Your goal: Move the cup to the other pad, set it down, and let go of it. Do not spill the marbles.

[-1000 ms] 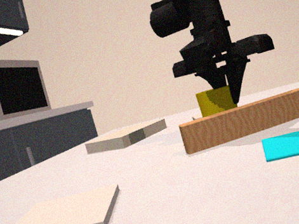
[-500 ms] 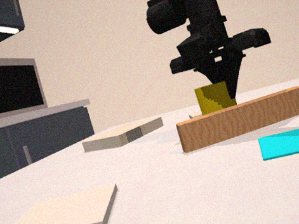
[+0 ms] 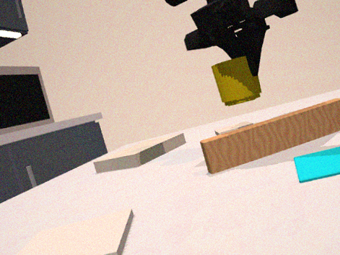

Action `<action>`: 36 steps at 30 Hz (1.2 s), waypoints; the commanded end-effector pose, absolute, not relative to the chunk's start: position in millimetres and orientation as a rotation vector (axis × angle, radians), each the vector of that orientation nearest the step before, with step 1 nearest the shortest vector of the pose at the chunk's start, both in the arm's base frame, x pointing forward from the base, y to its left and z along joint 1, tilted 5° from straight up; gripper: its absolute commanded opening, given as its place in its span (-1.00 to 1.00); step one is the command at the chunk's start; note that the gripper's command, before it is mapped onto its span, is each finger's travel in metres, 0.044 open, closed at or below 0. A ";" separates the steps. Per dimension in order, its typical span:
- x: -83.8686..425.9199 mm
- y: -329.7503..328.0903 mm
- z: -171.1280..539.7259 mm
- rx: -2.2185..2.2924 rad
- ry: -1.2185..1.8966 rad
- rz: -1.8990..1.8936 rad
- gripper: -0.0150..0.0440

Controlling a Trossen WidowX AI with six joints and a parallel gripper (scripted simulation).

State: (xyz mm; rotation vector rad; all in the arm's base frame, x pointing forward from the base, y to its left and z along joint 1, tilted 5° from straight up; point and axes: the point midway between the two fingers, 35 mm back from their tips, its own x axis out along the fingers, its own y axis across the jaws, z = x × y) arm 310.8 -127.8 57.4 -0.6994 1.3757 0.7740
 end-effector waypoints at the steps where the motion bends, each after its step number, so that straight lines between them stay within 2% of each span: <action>1: 310.7 -127.6 56.8 -0.699 1.376 0.775 -0.49; 16: 310.1 -125.2 57.0 -0.699 1.376 0.775 -0.49; 36: 295.6 -77.2 60.8 -0.697 1.370 0.780 -0.49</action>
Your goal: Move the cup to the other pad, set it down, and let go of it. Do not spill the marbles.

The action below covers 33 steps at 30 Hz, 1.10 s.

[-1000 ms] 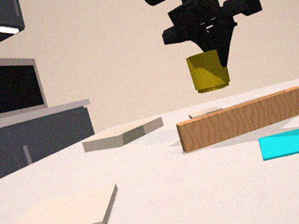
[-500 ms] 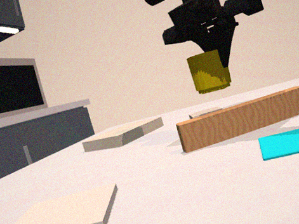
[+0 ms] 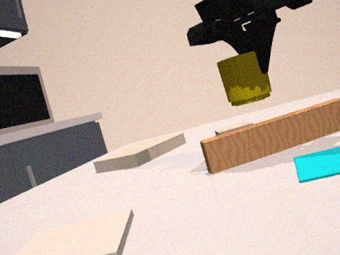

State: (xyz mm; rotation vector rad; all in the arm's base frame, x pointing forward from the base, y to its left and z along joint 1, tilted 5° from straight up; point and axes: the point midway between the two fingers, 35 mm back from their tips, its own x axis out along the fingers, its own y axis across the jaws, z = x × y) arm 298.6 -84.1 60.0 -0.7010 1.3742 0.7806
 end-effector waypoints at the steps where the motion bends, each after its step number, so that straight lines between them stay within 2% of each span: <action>1: 294.8 -74.7 61.0 -0.697 1.370 0.780 -0.49; 33: 272.8 -3.5 67.4 -0.692 1.368 0.785 -0.49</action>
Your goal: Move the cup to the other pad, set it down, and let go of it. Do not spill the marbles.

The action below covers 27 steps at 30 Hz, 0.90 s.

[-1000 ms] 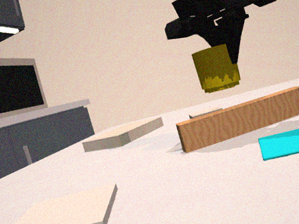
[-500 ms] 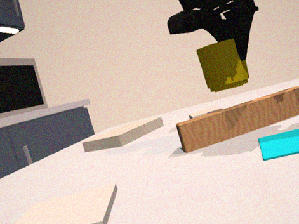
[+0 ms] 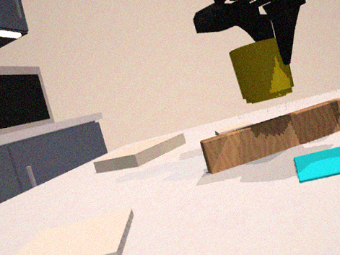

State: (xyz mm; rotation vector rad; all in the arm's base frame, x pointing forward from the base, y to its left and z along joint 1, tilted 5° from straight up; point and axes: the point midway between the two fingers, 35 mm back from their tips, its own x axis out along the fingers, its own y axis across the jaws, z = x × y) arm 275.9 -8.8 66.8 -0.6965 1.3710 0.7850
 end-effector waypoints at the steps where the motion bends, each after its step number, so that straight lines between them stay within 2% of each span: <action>1: 272.1 -1.5 67.5 -0.692 1.368 0.785 -0.49; 27: 255.8 47.5 72.3 -0.688 1.367 0.788 -0.49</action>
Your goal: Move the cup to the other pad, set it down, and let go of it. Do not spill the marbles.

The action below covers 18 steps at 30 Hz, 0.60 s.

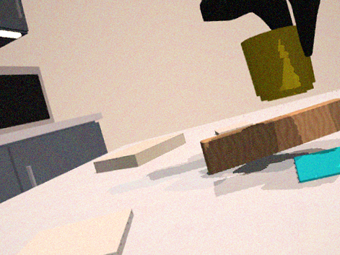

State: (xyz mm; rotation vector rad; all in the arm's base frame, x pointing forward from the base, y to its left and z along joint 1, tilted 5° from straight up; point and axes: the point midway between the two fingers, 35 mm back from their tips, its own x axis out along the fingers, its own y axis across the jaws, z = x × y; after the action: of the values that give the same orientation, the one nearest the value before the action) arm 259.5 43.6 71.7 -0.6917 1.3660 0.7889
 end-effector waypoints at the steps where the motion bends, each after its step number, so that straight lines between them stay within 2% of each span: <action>1: 255.2 49.3 72.5 -0.688 1.367 0.789 -0.49; 18: 242.9 78.8 75.3 -0.686 1.367 0.791 -0.49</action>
State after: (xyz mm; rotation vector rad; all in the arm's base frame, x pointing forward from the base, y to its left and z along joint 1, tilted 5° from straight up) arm 246.2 75.7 74.4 -0.6862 1.3662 0.7943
